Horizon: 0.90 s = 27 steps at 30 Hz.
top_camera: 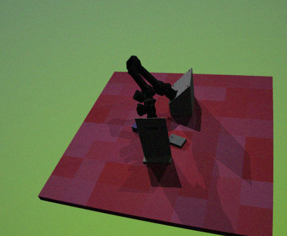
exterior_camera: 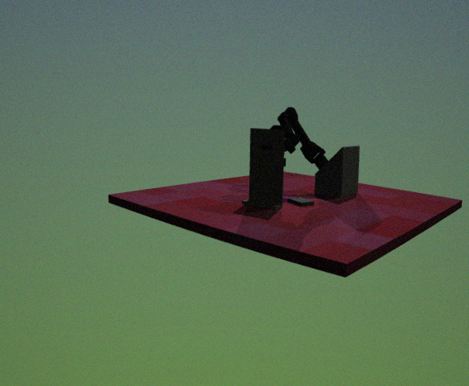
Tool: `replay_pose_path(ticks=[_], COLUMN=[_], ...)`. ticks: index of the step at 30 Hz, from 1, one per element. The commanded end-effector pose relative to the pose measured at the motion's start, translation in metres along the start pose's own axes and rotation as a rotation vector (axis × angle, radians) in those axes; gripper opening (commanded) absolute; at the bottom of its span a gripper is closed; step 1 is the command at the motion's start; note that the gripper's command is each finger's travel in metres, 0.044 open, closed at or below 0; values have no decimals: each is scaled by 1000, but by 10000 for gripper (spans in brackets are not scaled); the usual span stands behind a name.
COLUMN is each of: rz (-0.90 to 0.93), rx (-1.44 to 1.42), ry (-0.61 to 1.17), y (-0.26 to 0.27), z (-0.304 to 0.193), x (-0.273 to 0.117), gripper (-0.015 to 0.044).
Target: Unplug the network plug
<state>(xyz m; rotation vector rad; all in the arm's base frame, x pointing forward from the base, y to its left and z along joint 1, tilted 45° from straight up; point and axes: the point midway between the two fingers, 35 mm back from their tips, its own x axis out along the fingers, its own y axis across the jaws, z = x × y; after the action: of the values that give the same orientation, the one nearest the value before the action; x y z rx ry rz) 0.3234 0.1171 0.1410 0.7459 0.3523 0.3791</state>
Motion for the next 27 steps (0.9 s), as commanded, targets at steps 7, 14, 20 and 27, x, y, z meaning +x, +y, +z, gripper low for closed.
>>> replay_pose_path(ticks=[7, 14, 20, 27], rz=[0, 0, -1, -1], rx=[0, 0, 0, 0], ry=[5, 5, 5, 5], y=[0, 0, 0, 0], z=[-2, -2, -2, -2], x=[-5, -7, -10, -12], gripper=[0, 0, 0, 0])
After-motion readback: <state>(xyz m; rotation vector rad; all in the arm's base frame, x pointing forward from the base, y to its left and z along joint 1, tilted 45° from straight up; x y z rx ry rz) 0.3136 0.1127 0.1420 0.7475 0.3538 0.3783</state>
